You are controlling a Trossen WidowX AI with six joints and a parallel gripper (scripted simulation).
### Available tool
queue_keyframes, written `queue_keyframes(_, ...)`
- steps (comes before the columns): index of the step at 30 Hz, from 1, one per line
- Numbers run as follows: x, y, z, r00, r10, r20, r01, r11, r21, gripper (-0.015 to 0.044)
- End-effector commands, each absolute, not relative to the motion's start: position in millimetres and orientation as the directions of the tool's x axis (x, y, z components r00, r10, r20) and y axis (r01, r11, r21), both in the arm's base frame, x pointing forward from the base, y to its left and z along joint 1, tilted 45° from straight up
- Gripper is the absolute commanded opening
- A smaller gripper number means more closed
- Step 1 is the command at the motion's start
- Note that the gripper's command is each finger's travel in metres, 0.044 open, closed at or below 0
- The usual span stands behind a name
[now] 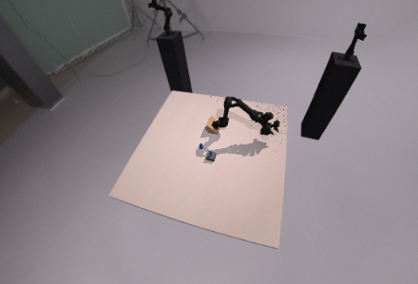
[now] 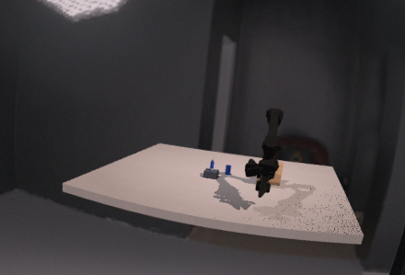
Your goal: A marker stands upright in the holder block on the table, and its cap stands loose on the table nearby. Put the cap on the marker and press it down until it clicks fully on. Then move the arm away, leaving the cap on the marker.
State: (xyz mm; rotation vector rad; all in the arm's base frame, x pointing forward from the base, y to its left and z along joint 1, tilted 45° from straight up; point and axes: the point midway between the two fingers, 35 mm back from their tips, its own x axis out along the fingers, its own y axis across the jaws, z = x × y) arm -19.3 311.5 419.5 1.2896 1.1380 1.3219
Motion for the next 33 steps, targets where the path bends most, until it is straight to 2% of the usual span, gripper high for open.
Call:
queue_keyframes(1, 28.3, 329.7, 394.6, 0.116, 0.993, 0.015, -0.216, 0.01, 0.976, 0.0246)
queue_keyframes(8, 127.4, 335.9, 336.8, 0.341, 0.913, -0.223, -0.433, 0.363, 0.825, 0.0246)
queue_keyframes(13, 198.2, 314.6, 294.2, 0.462, 0.798, -0.387, -0.476, 0.591, 0.651, 0.0246)
queue_keyframes(18, 258.4, 275.8, 248.5, 0.52, 0.658, -0.544, -0.473, 0.752, 0.458, 0.0246)
queue_keyframes(25, 315.7, 195.5, 174.6, 0.471, 0.439, -0.765, -0.438, 0.869, 0.229, 0.0246)
queue_keyframes(33, 332.8, 83.2, 101.0, 0.25, 0.295, -0.922, -0.471, 0.869, 0.15, 0.0246)
